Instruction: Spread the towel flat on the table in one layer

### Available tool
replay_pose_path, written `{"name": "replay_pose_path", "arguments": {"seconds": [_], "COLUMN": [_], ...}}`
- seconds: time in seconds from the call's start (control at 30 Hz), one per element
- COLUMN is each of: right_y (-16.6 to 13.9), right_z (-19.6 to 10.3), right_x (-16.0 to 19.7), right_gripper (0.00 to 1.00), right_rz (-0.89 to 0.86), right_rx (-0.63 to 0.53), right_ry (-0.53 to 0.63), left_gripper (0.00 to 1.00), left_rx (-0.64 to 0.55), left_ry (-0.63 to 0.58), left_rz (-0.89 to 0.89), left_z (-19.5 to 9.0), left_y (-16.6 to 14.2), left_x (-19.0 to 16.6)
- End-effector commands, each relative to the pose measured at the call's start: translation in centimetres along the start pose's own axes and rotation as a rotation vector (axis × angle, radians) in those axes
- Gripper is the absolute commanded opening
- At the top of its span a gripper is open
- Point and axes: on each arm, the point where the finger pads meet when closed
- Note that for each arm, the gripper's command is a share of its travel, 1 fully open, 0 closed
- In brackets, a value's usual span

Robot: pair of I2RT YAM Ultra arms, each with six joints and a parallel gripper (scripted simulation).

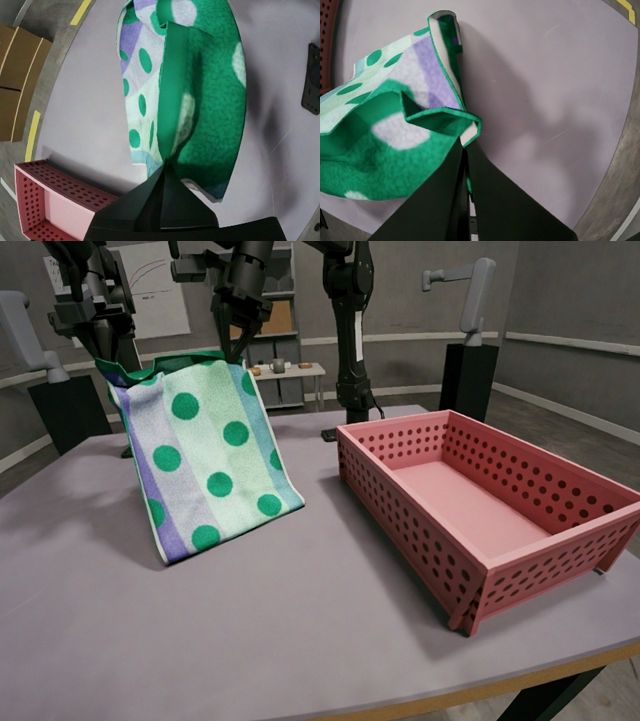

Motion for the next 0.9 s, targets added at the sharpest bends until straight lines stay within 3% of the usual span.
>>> {"name": "replay_pose_path", "arguments": {"seconds": [0.0, 0.03, 0.07, 0.2, 0.23, 0.3, 0.33, 0.37, 0.4, 0.43, 0.5, 0.53, 0.57, 0.6, 0.63, 0.67, 0.77, 0.8, 0.87], "right_y": [2.0, 2.0, 4.1, 4.1, 6.2, 6.2, 8.3, 8.3, 8.3, 10.9, 10.9, 12.8, 12.4, 12.4, 14.5, 13.8, 13.7, 15.7, 15.3], "right_z": [-2.6, -2.6, -4.2, -4.2, -5.9, -5.9, -7.5, -7.5, -7.5, -9.3, -9.3, -10.8, -12.6, -12.6, -12.3, -12.9, -12.7, -15.6, -14.0], "right_x": [0.1, 0.0, 0.0, -0.1, 0.0, -0.2, -0.1, -0.3, -0.4, -0.3, -0.5, -0.4, -0.5, -0.7, -0.7, -0.8, -0.8, -0.8, -0.9], "right_gripper": [0.00, 0.00, 0.00, 0.00, 0.00, 0.00, 0.00, 0.00, 0.00, 0.00, 0.00, 0.00, 0.00, 0.00, 0.00, 0.00, 0.00, 0.00, 0.00], "right_rz": [-0.021, -0.015, -0.027, -0.021, -0.032, -0.026, -0.036, -0.033, -0.029, -0.038, -0.034, -0.040, -0.037, -0.034, -0.040, -0.038, -0.037, -0.041, -0.040], "right_rx": [-0.002, -0.002, -0.044, -0.044, -0.128, -0.129, -0.212, -0.220, -0.220, -0.330, -0.343, -0.427, -0.480, -0.479, -0.527, -0.546, -0.539, -0.664, -0.639], "right_ry": [-0.005, -0.006, -0.010, -0.009, -0.017, -0.017, -0.024, -0.027, -0.028, -0.035, -0.039, -0.044, -0.051, -0.053, -0.056, -0.059, -0.059, -0.068, -0.068], "left_gripper": [0.00, 0.00, 0.00, 0.00, 0.00, 0.00, 0.00, 0.00, 0.00, 0.00, 0.00, 0.00, 0.00, 0.00, 0.00, 0.00, 0.00, 0.00, 0.00], "left_rx": [0.021, 0.021, -0.020, -0.020, -0.097, -0.101, -0.177, -0.223, -0.223, -0.293, -0.341, -0.418, -0.436, -0.435, -0.513, -0.488, -0.488, -0.566, -0.583], "left_ry": [-0.003, -0.003, 0.013, 0.013, 0.030, 0.031, 0.048, 0.056, 0.056, 0.074, 0.082, 0.101, 0.107, 0.113, 0.131, 0.140, 0.140, 0.159, 0.163], "left_rz": [-0.056, -0.056, -0.091, -0.091, -0.122, -0.125, -0.154, -0.154, -0.154, -0.181, -0.182, -0.206, -0.212, -0.213, -0.235, -0.249, -0.249, -0.271, -0.275], "left_z": [-2.7, -2.7, -4.8, -4.8, -6.9, -6.9, -8.9, -10.4, -10.4, -12.1, -12.6, -14.6, -14.6, -14.6, -16.5, -15.1, -15.1, -16.7, -16.7], "left_y": [0.5, 0.5, 1.5, 1.5, 2.7, 2.6, 3.7, 3.4, 3.4, 4.5, 5.0, 5.9, 5.9, 5.9, 6.8, 6.3, 6.3, 7.2, 7.2], "left_x": [1.1, 1.1, 2.1, 2.1, 3.1, 3.1, 4.1, 3.9, 3.9, 4.8, 4.9, 5.8, 5.8, 5.9, 6.7, 7.0, 7.0, 7.7, 7.7]}}
Point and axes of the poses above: on each arm, the point where the finger pads meet when closed, its own z axis out along the fingers, its own x axis across the jaws, y = z × x, and after that the axes turned 7 degrees about -z, right-handed
